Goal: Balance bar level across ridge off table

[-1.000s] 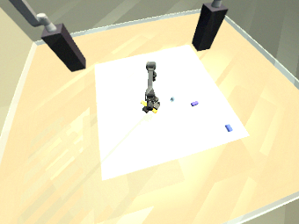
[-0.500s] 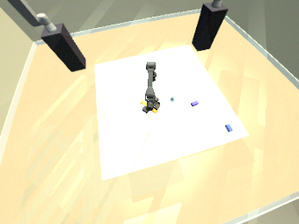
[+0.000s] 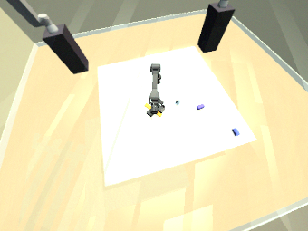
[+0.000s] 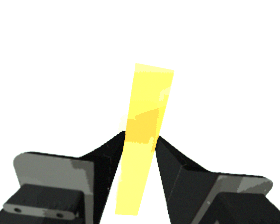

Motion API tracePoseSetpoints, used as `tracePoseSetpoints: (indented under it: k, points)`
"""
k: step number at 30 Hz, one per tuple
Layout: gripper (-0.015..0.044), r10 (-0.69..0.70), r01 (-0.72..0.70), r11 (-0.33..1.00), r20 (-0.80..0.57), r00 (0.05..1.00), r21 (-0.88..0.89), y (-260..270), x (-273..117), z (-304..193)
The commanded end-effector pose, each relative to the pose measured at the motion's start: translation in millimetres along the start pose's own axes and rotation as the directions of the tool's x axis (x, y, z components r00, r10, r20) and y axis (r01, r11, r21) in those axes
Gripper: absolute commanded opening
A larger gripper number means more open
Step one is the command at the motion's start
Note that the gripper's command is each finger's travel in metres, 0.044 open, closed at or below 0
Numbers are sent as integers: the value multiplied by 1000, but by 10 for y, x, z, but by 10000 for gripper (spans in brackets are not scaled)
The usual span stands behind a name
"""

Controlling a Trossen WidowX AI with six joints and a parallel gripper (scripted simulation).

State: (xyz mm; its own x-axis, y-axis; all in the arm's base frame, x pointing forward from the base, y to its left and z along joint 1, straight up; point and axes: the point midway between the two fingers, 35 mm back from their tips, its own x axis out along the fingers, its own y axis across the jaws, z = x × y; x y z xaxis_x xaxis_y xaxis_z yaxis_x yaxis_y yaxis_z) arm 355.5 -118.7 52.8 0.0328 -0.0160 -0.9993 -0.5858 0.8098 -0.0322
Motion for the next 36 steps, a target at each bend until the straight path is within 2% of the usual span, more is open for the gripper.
tracePoseSetpoints:
  k: [1,3,36]
  points:
    - [45,0,0,1000,0,1000,0,-3,-17,2]
    - [0,0,0,1000,0,1000,0,-10,-62,7]
    - [0,7,-7,1000,1,1000,-4,-18,-908,14]
